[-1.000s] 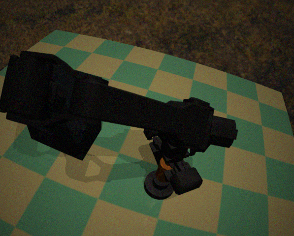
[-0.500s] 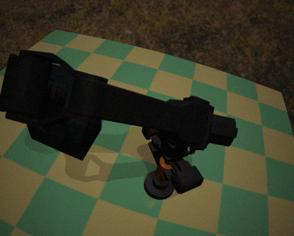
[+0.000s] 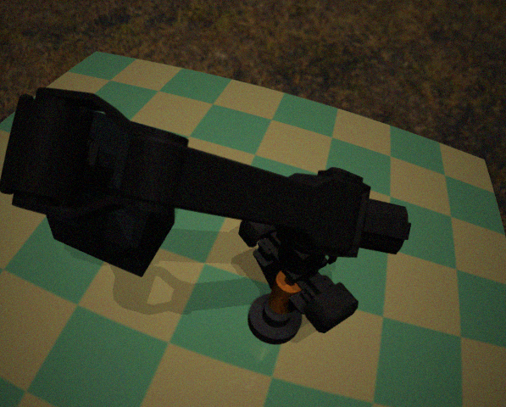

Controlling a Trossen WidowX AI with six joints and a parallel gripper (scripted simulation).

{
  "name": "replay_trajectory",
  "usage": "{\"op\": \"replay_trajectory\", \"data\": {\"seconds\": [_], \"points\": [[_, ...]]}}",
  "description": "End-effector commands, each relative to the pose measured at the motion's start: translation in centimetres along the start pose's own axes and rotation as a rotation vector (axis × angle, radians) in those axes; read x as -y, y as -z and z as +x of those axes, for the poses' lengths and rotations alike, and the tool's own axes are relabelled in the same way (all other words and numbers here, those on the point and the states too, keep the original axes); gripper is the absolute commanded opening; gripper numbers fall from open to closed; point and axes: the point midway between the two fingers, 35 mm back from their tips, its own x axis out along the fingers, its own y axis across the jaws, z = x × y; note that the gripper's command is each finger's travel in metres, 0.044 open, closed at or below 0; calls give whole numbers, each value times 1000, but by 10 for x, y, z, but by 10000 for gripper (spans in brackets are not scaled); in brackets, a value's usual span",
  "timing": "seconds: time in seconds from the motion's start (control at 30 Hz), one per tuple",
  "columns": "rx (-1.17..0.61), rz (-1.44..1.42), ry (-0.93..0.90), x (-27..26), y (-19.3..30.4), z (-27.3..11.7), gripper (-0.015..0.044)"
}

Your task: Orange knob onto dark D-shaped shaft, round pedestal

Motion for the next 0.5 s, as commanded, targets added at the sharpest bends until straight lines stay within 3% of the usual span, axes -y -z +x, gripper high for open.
{"op": "replay_trajectory", "data": {"seconds": [0.0, 0.47], "points": [[2, -8, 1, -1, 0, 0, 0], [2, -8, 1, -1, 1, 1, 0]]}}
